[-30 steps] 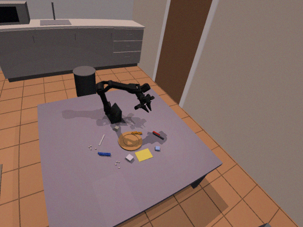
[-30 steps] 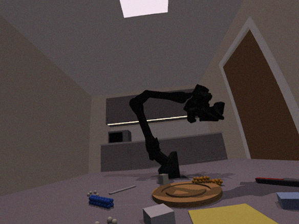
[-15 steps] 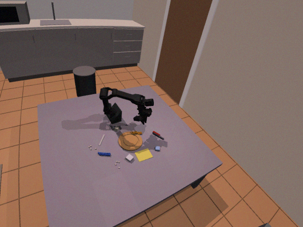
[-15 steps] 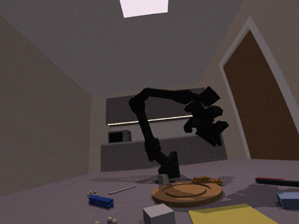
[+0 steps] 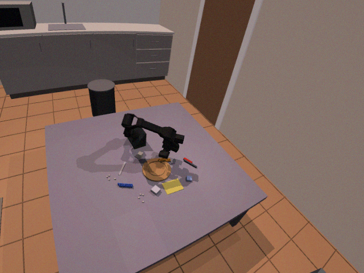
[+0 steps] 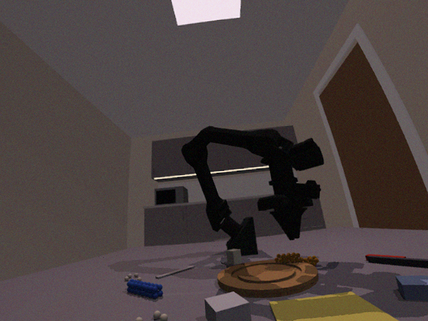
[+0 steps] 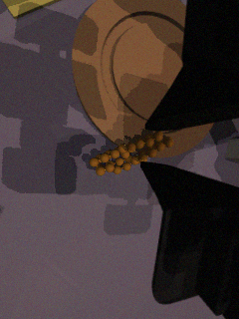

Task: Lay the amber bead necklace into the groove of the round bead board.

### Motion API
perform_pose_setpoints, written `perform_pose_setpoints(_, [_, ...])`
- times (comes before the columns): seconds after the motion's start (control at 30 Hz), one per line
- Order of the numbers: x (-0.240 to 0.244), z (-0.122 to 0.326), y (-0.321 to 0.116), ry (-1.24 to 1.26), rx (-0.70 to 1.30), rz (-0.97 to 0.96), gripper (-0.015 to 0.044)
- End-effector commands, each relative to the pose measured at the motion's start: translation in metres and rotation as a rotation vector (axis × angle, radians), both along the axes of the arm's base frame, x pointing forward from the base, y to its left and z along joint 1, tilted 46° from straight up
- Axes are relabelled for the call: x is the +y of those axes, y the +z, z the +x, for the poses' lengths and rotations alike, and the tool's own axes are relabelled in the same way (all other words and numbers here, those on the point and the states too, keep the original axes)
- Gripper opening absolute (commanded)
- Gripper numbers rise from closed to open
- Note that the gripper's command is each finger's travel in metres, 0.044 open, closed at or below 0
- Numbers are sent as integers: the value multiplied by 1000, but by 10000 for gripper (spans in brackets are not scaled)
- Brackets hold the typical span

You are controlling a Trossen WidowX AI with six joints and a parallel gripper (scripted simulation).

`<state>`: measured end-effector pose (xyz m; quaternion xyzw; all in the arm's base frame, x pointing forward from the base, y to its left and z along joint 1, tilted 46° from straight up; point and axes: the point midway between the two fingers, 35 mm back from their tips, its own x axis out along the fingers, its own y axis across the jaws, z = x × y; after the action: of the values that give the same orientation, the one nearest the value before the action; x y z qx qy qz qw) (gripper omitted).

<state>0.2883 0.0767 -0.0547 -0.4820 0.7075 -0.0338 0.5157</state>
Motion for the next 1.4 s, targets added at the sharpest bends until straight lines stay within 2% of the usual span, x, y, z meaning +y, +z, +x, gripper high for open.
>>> perform_pose_setpoints(0.0, [-1, 0, 0, 5, 34, 1, 120])
perform_pose_setpoints(1.23, [-30, -1, -28, 4, 33, 0, 120])
perform_pose_setpoints(1.37, [-28, 0, -27, -2, 26, 4, 15])
